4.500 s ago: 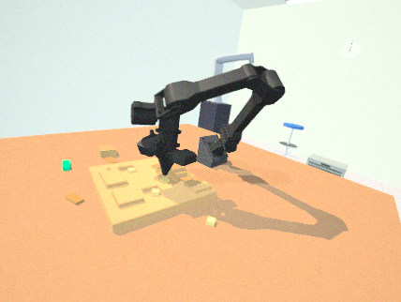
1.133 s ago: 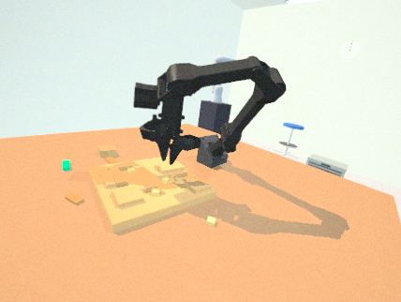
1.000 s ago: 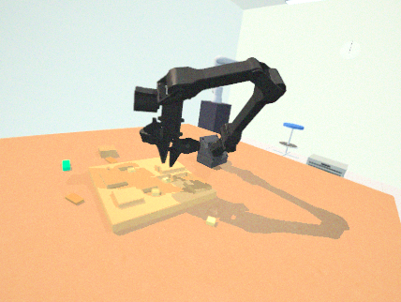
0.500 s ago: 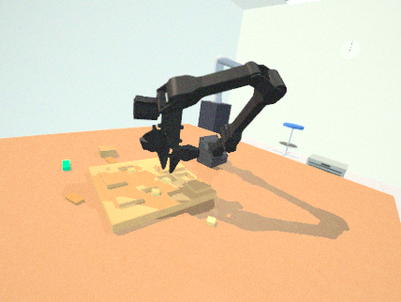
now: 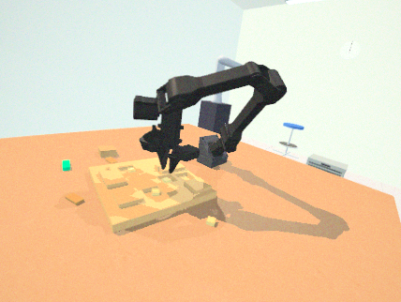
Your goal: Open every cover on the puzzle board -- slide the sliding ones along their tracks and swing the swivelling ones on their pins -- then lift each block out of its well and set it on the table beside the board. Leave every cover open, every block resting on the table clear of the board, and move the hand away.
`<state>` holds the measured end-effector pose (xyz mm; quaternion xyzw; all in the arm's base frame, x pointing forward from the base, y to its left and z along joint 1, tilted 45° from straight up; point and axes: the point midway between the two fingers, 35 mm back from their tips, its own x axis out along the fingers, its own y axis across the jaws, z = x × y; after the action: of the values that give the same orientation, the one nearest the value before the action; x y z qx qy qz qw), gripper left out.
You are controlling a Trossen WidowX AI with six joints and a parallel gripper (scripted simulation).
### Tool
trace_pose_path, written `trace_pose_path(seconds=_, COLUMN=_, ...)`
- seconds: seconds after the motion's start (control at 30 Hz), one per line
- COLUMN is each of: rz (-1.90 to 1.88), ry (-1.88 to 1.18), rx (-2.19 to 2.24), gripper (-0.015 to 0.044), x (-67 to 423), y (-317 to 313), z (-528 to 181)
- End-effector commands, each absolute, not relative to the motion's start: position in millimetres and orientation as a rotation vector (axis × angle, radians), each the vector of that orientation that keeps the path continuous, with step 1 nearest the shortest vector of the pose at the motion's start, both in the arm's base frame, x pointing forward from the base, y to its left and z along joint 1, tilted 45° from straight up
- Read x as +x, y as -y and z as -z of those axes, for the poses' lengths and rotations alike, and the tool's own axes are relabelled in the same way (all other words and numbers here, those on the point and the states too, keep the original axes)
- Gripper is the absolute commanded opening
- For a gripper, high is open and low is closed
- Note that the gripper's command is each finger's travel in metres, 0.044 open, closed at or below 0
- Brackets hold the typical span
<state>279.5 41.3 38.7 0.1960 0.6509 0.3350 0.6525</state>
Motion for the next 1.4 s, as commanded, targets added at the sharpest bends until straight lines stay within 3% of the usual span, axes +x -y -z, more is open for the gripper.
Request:
trace_pose_path(seconds=0.0, rz=-0.761, ry=-1.476, rx=0.450, gripper=0.0144, x=280, y=-43, z=-38)
trace_pose_path(seconds=1.37, rz=-0.763, ry=-1.475, rx=0.451, gripper=0.0144, x=277, y=-66, z=-16)
